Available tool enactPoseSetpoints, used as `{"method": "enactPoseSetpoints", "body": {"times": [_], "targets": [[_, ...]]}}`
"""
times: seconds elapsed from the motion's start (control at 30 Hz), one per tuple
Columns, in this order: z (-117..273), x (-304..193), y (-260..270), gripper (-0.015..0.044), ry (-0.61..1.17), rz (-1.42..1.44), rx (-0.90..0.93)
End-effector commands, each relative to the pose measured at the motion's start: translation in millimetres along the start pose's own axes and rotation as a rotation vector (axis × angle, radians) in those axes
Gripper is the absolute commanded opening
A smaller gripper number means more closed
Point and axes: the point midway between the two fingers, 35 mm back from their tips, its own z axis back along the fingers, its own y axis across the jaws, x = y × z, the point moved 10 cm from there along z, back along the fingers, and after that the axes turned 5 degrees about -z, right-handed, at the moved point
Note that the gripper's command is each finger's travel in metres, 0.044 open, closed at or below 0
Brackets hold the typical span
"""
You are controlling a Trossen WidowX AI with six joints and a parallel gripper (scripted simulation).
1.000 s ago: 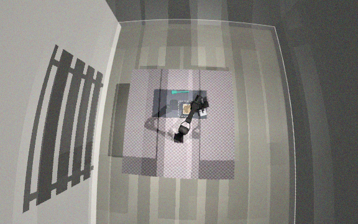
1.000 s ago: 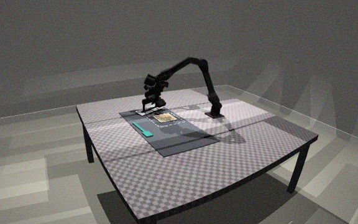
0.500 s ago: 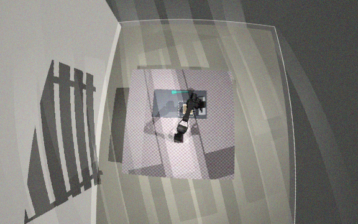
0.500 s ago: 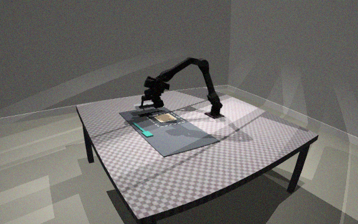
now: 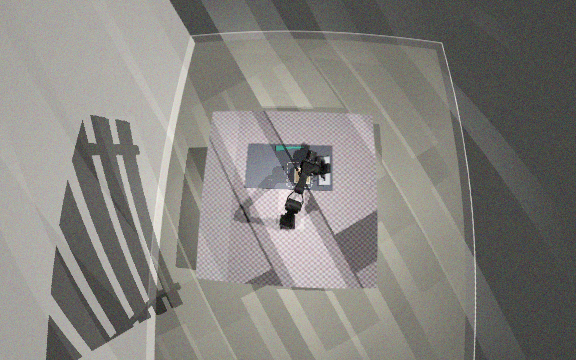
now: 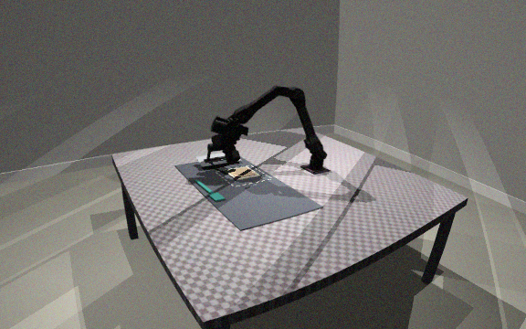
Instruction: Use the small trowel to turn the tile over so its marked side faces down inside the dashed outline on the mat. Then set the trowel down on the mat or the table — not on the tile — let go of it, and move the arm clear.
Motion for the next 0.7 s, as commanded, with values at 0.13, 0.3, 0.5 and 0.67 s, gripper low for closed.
{"method": "enactPoseSetpoints", "body": {"times": [0.13,0.3,0.5,0.67], "targets": [[-5.1,1.7,4.7,0.0,-0.004,-0.025,-0.005],[-10.3,1.9,10.6,0.0,0.001,-0.029,-0.002],[-11.8,1.9,12.4,0.0079,0.002,-0.03,0.0],[-11.8,1.9,12.4,0.021,0.002,-0.03,0.0]]}}
